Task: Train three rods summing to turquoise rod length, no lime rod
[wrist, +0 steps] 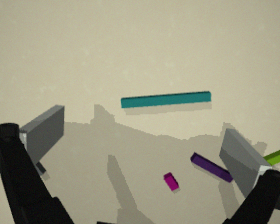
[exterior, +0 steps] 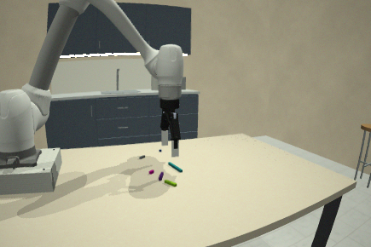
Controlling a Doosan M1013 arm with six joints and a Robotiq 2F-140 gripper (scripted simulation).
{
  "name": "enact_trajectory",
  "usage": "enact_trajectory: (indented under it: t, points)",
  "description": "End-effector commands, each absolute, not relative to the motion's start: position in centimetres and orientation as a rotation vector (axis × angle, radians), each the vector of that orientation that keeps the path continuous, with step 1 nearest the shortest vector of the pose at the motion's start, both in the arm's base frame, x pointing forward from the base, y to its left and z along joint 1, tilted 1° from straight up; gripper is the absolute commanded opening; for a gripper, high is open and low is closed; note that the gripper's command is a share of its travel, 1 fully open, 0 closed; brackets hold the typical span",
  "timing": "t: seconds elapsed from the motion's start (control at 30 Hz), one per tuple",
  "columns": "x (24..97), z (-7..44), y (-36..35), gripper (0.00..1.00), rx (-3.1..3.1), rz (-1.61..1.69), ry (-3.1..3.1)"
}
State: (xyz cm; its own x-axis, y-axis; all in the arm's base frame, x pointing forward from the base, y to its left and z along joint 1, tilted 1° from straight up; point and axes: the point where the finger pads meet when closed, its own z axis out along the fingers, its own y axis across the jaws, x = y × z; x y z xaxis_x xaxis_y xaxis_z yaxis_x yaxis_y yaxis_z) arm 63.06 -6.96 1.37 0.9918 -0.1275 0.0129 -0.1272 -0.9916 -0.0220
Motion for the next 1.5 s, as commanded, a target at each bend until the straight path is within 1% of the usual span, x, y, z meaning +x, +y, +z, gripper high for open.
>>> enact_trajectory:
  t: [0.0,0.53,0.6,0.63,0.97,1.17,1.2,1.47]
  points:
    - [62.6,1.3,-7.3,1.0,-3.109,-0.019,0.297]
    - [61.8,1.2,-8.0,1.0,-2.885,-0.01,1.191]
    - [61.8,1.2,-8.0,1.0,-2.885,-0.01,1.191]
    - [61.7,1.2,-8.1,1.0,-2.829,-0.009,1.318]
    - [61.2,1.2,-8.5,1.0,-2.54,-0.003,1.812]
    - [61.0,1.2,-8.7,1.0,-2.398,0.0,1.997]
    - [60.9,1.2,-8.8,1.0,-2.302,0.001,2.106]
    - [60.5,1.2,-9.1,1.0,-1.974,0.006,2.417]
